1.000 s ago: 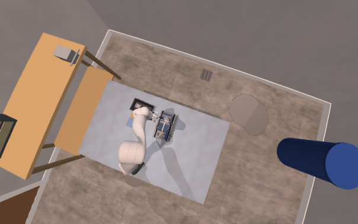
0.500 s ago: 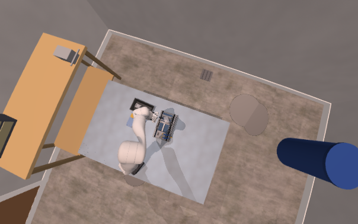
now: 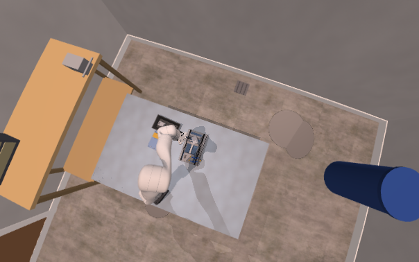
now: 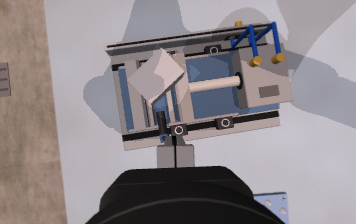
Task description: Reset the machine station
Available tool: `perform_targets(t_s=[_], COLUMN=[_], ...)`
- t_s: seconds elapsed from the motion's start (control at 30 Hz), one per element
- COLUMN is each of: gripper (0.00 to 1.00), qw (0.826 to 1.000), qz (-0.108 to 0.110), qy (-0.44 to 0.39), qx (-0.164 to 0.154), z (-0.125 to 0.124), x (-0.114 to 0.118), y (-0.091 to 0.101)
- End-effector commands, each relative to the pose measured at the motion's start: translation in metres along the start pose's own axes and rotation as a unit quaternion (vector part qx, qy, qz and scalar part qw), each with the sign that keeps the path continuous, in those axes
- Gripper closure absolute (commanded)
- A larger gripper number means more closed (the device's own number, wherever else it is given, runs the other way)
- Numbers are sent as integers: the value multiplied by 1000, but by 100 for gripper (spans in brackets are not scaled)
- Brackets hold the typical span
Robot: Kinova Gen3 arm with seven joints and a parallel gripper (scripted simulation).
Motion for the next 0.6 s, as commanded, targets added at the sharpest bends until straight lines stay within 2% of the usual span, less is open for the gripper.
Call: perform_targets(t_s=[0.0,0.03,0.1,0.13,0.23,0.37,0.47,0.57], gripper=[100,100,100,100,100,100,100,100], qw=[998,996,996,992,973,939,920,914], qz=[-1,-1,-1,0,0,-2,-3,-3], qy=[-59,-91,-91,-125,-230,-344,-391,-405], qx=[3,3,3,3,3,2,1,1], z=[-15,-21,-21,-27,-47,-70,-79,-82], x=[-6,-7,-7,-9,-13,-19,-21,-22], y=[0,0,0,0,1,2,3,3])
Point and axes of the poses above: the point where the finger pads meet when closed, its own y axis back along the fingers, its own x axis across the jaws, z = x × y, the point moved 1 cm from there along y, back along the fingers, and after that the axes turned 2 degrees about -y, right-handed, at the moved point
